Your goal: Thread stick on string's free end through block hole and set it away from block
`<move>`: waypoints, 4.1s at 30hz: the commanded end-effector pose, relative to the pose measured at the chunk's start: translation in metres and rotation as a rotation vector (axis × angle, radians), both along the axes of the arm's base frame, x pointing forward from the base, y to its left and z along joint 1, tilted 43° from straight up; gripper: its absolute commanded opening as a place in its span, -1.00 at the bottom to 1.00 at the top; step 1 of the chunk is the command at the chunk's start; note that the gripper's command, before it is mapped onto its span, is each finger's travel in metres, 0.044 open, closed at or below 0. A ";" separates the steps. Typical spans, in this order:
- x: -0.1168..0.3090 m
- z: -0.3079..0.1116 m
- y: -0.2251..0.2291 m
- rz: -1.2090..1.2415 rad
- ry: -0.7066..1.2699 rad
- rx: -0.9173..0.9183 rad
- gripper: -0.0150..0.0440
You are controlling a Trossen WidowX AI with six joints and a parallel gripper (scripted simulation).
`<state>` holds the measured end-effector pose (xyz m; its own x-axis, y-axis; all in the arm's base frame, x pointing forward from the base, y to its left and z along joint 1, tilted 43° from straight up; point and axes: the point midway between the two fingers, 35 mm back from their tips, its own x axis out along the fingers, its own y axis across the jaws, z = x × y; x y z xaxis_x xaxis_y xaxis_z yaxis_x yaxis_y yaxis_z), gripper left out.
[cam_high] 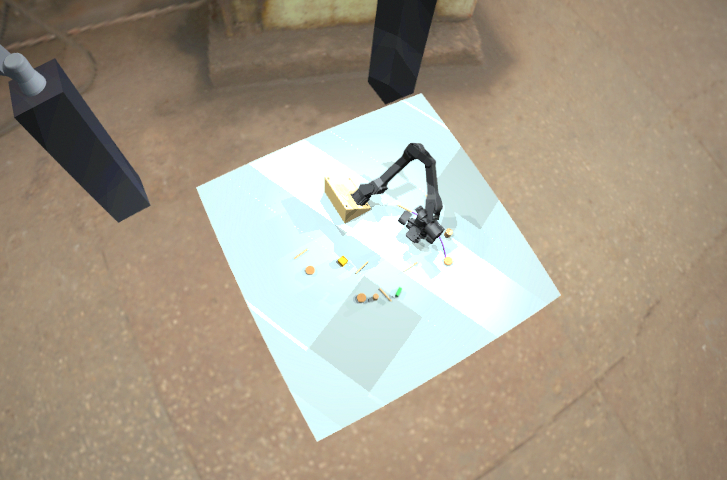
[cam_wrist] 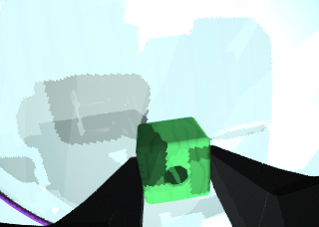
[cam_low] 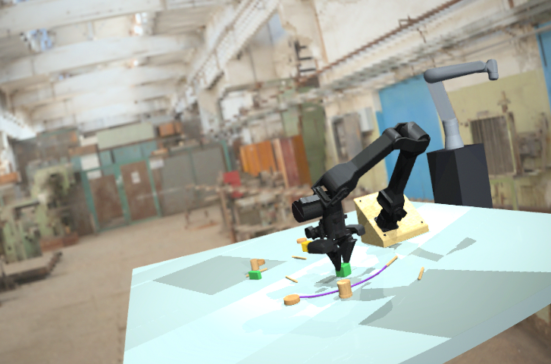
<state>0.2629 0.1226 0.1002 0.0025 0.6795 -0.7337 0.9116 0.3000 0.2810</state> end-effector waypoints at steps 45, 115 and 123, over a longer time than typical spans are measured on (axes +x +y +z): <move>-0.004 0.015 -0.003 -0.042 -0.046 -0.147 -0.49; -0.021 0.026 0.036 -0.240 -0.243 -0.791 -0.14; -0.029 0.066 0.030 -0.244 -0.243 -0.793 0.33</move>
<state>0.2391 0.1556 0.1324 0.2849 -0.0877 -0.9545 0.9224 0.2962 0.2481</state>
